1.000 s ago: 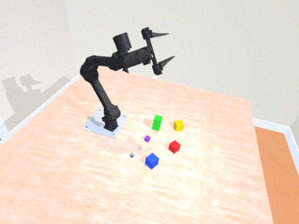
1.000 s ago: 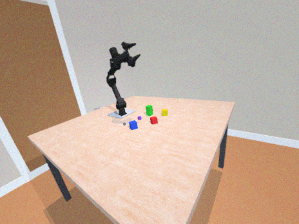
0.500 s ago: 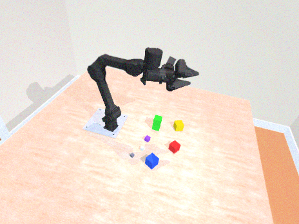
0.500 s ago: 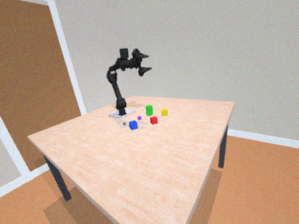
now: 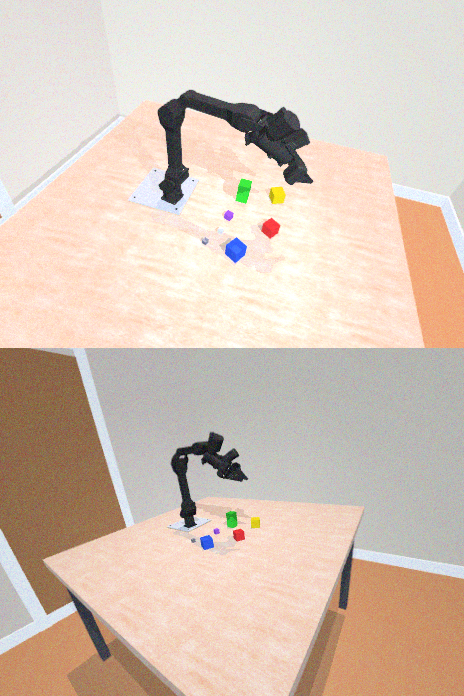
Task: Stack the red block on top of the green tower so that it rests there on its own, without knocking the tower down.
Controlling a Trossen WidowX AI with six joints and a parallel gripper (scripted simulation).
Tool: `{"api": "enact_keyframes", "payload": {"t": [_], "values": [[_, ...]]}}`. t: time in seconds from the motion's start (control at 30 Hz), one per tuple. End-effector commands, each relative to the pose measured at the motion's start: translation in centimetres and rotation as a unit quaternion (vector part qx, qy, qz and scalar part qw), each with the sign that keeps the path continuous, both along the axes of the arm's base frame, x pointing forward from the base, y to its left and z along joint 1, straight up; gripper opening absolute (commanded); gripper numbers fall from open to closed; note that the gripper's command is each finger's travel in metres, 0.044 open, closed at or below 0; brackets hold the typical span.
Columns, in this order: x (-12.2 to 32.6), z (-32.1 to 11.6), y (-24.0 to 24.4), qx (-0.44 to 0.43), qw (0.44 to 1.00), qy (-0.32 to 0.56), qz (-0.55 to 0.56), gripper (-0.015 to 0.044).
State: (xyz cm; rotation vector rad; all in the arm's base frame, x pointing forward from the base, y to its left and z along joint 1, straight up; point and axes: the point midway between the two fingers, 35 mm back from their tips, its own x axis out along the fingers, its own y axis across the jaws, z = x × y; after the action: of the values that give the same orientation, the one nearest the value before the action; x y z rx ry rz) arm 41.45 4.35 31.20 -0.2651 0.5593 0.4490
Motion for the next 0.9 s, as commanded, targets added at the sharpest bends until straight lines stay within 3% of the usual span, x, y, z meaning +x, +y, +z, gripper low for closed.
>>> {"api": "enact_keyframes", "payload": {"t": [0.0,0.2,0.47,0.57,0.87], "values": [[0.4,-3.7,0.1,0.038,0.991,0.111,-0.067,0.044],[-0.3,-9.2,0.2,0.071,0.939,0.275,-0.193,0.044],[-2.7,-15.0,-0.7,0.05,0.819,0.433,-0.374,0.044],[-3.3,-15.9,-0.9,0.039,0.792,0.453,-0.407,0.044],[-3.1,-16.9,-0.8,0.039,0.792,0.453,-0.407,0.044]]}}
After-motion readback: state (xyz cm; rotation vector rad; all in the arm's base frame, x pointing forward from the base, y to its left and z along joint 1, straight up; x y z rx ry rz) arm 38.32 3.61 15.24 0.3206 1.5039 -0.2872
